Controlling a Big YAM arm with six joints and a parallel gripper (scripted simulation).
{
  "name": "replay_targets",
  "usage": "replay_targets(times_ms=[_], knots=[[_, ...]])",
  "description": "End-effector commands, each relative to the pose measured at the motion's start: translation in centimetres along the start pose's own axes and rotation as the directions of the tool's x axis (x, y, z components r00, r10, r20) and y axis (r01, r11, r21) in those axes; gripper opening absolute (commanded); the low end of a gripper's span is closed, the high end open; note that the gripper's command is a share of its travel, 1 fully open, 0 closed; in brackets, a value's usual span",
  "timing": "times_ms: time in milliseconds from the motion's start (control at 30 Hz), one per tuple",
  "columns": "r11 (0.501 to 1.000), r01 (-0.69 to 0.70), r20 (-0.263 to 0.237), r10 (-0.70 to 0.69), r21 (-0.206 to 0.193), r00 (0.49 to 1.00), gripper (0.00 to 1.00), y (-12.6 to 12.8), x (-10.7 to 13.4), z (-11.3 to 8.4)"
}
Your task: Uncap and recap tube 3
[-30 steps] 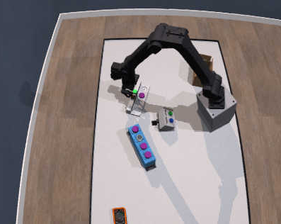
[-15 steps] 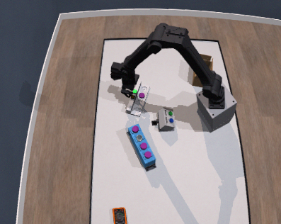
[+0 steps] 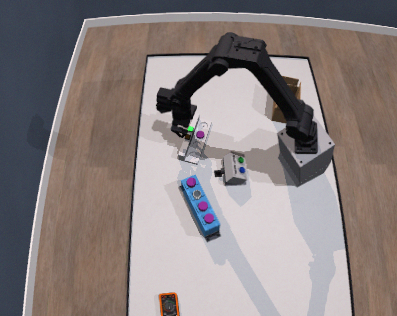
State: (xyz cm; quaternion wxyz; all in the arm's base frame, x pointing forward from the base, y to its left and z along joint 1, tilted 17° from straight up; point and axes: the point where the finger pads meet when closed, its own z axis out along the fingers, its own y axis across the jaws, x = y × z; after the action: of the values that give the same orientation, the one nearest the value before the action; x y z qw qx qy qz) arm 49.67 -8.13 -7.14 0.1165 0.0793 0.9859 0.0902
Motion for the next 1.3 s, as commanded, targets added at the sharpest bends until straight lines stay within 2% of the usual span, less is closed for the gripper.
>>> replay_targets(times_ms=[0,500,533,867,1000,1033,1067,1133,1233,1267], knots=[[1.000,0.007,0.018,-0.007,0.000,1.000,1.00,0.1,-0.9,-0.5],[1.000,0.007,0.018,-0.007,0.000,1.000,1.00,0.1,-0.9,-0.5],[1.000,0.003,0.012,-0.003,0.000,1.000,0.47,-0.6,0.3,-1.8],[1.000,0.003,0.010,-0.003,0.000,1.000,0.47,-2.7,5.4,-7.9],[1.000,0.003,0.009,-0.003,0.000,1.000,0.47,-2.9,5.9,-8.6],[1.000,0.000,-0.028,0.000,-0.006,1.000,0.47,-2.8,6.7,-7.2],[1.000,0.019,-0.032,-0.019,-0.010,0.999,0.47,-2.0,6.7,-7.0],[1.000,0.020,-0.032,-0.020,-0.010,0.999,0.47,-2.0,6.6,-7.0],[1.000,0.021,-0.018,-0.021,-0.007,1.000,0.47,-2.2,6.1,-7.1],[1.000,0.008,0.019,-0.008,0.002,1.000,0.47,-2.6,4.9,-8.2]])
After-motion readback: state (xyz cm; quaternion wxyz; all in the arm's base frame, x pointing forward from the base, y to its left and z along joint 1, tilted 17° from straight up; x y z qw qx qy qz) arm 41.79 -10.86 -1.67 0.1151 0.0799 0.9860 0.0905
